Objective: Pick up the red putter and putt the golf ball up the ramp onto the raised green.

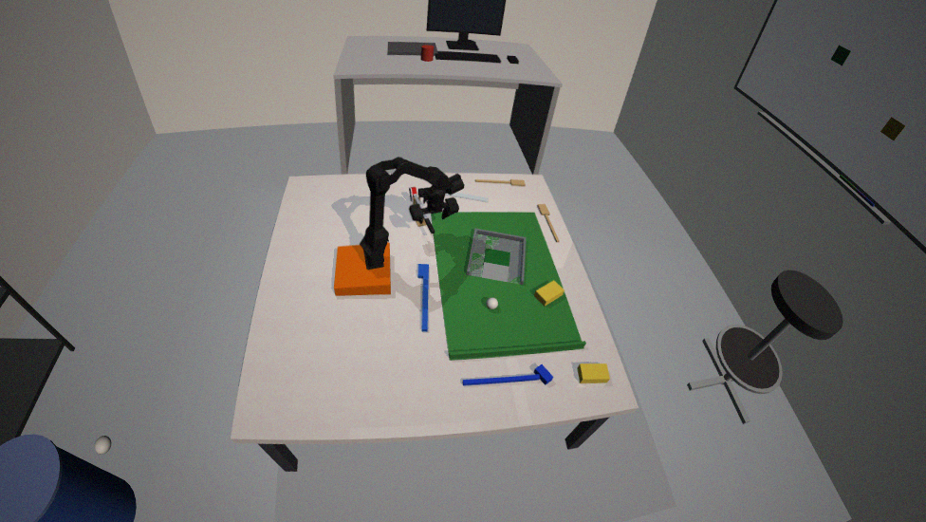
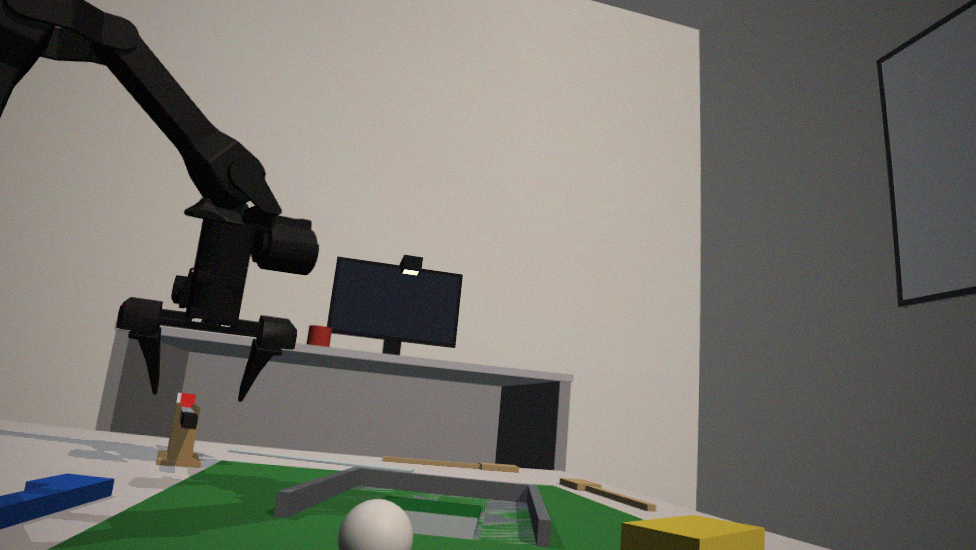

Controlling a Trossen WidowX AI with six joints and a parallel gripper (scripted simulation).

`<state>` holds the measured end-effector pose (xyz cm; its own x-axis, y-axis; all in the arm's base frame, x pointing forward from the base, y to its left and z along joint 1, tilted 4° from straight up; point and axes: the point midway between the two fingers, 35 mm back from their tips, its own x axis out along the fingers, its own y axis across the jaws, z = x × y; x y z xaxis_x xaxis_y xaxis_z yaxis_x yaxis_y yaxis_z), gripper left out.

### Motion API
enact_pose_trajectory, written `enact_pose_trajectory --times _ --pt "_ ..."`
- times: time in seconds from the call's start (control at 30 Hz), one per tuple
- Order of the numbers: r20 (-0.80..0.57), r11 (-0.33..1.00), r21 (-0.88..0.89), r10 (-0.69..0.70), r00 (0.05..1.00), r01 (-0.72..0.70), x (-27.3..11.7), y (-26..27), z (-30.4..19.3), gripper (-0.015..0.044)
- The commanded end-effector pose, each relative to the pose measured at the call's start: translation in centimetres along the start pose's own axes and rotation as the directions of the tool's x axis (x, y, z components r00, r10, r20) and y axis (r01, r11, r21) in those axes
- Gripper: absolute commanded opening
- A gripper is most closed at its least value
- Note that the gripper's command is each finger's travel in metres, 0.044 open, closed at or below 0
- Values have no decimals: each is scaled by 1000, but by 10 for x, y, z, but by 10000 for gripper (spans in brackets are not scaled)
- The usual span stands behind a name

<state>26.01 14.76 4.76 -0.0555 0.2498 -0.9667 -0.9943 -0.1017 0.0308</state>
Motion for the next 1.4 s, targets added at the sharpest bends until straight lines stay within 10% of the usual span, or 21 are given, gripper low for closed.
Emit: enact_pose_trajectory --times 0.0,1.37 --pt "-1 1000 -3 21 1000 -21 12 5 -4 440" --pt "-2 1000 -2 21 1000 -21 58 6 -16 440"
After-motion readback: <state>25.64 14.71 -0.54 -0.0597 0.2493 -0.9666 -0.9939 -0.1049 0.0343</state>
